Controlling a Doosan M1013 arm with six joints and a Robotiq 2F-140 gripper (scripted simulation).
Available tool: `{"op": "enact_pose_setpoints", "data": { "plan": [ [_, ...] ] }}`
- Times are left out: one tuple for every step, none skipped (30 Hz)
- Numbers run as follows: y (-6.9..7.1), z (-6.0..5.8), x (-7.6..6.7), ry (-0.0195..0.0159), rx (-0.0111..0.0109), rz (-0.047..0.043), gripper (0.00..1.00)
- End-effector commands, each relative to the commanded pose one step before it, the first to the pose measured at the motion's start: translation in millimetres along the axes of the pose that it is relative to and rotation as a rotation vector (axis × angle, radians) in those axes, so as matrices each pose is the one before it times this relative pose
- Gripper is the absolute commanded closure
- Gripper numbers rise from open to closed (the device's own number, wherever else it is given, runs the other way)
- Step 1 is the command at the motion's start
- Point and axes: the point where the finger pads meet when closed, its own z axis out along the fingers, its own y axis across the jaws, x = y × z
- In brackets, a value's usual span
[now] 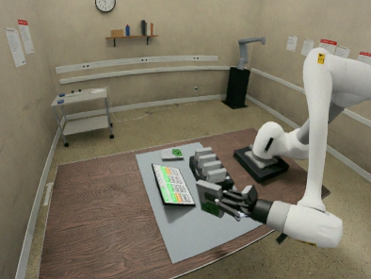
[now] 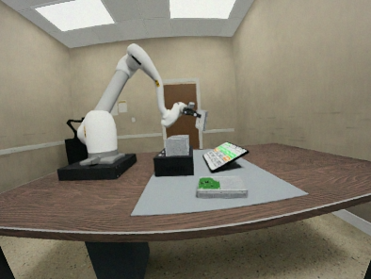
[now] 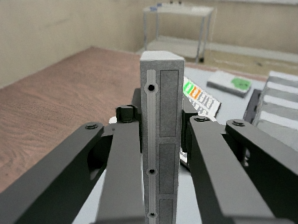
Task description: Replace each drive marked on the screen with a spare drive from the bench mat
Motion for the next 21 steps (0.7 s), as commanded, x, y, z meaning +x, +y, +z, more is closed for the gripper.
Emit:
{"op": "enact_pose_setpoints", "data": {
  "plan": [
    [-0.39,-0.96,0.70,0.10167,0.00195,0.00236,0.90],
    [0.04,0.18,0.05,0.02711,-0.00040,-0.00011,0.90],
    [0.15,0.49,0.02,0.02642,-0.00121,-0.00053,0.90],
    [0.08,0.29,0.02,0.02555,-0.00072,-0.00030,0.90],
    [0.03,0.11,0.02,0.02413,-0.00029,-0.00009,0.90],
    [-0.02,-0.04,0.02,0.02221,0.00008,0.00008,0.90],
    [-0.05,-0.15,0.02,0.01986,0.00034,0.00021,0.90],
    [-0.07,-0.22,0.02,0.01717,0.00050,0.00029,0.90],
    [-0.07,-0.24,0.02,0.01424,0.00056,0.00032,0.90],
    [-0.07,-0.23,0.01,0.01121,0.00054,0.00030,0.90],
    [-0.05,-0.19,0.01,0.00822,0.00045,0.00025,0.90],
    [0.00,0.00,0.00,0.00000,0.00000,0.00000,0.90],
    [0.00,0.00,0.00,0.00000,0.00000,0.00000,0.90],
    [-0.04,-0.14,0.01,0.00543,0.00032,0.00018,0.90],
    [-0.02,-0.08,0.01,0.00303,0.00019,0.00010,0.90],
    [-0.01,-0.03,0.00,0.00120,0.00008,0.00004,0.90],
    [0.00,0.00,0.00,0.00018,0.00001,0.00001,0.90],
    [0.00,0.00,0.00,0.00000,0.00000,0.00000,0.90],
    [0.00,0.00,0.00,0.00000,0.00000,0.00000,0.90],
    [0.00,0.00,0.00,0.00000,0.00000,0.00000,0.90],
    [0.00,0.00,0.00,0.00000,0.00000,0.00000,0.90]
  ]
}}
